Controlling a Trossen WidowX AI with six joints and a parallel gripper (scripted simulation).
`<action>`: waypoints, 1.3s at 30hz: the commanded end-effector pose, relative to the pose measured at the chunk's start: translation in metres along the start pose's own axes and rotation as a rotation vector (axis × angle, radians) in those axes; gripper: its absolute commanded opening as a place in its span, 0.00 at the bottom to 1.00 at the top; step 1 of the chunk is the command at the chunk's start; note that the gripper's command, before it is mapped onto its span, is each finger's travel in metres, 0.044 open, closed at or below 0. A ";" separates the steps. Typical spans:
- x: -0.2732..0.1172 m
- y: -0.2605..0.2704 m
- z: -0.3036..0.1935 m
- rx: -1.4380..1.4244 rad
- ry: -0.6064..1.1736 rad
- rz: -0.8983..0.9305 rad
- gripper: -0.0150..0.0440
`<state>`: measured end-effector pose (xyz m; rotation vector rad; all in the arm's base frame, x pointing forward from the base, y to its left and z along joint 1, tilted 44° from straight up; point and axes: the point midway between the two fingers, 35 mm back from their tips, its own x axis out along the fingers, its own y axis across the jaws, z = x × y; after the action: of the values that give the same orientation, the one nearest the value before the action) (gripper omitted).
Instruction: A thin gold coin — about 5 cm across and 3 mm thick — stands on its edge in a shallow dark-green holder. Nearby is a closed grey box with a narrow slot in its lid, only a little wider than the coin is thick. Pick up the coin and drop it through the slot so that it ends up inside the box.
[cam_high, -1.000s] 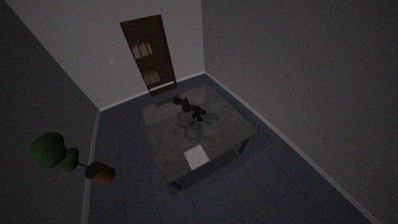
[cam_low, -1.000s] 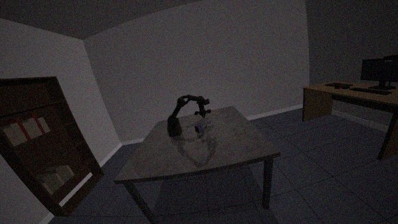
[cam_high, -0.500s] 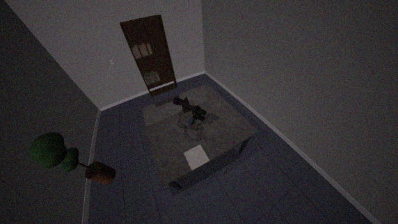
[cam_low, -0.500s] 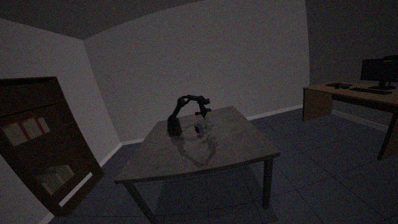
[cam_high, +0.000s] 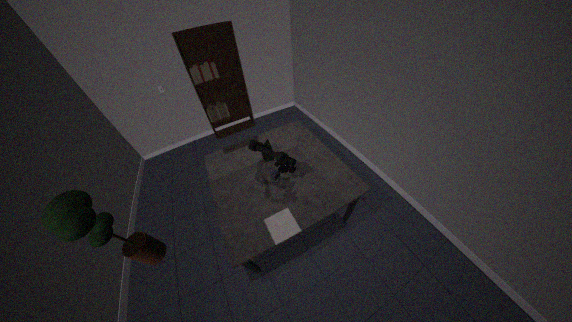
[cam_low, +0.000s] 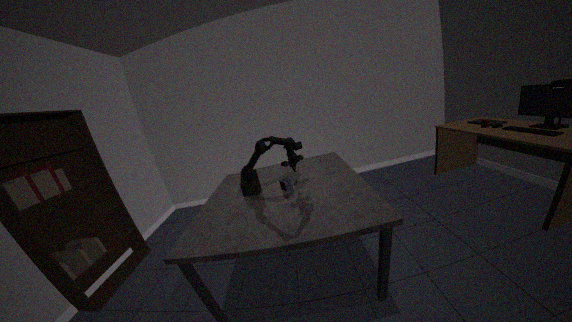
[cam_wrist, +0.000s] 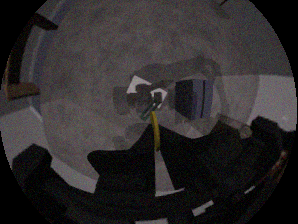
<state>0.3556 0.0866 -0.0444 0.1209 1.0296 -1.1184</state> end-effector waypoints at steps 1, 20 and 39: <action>0.000 -0.009 0.003 -0.007 0.002 -0.003 0.25; -0.002 -0.056 0.017 -0.009 0.002 -0.005 0.25; 0.000 -0.105 0.023 -0.010 0.001 -0.008 0.25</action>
<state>0.2938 0.0297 0.0067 0.1161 1.0377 -1.1180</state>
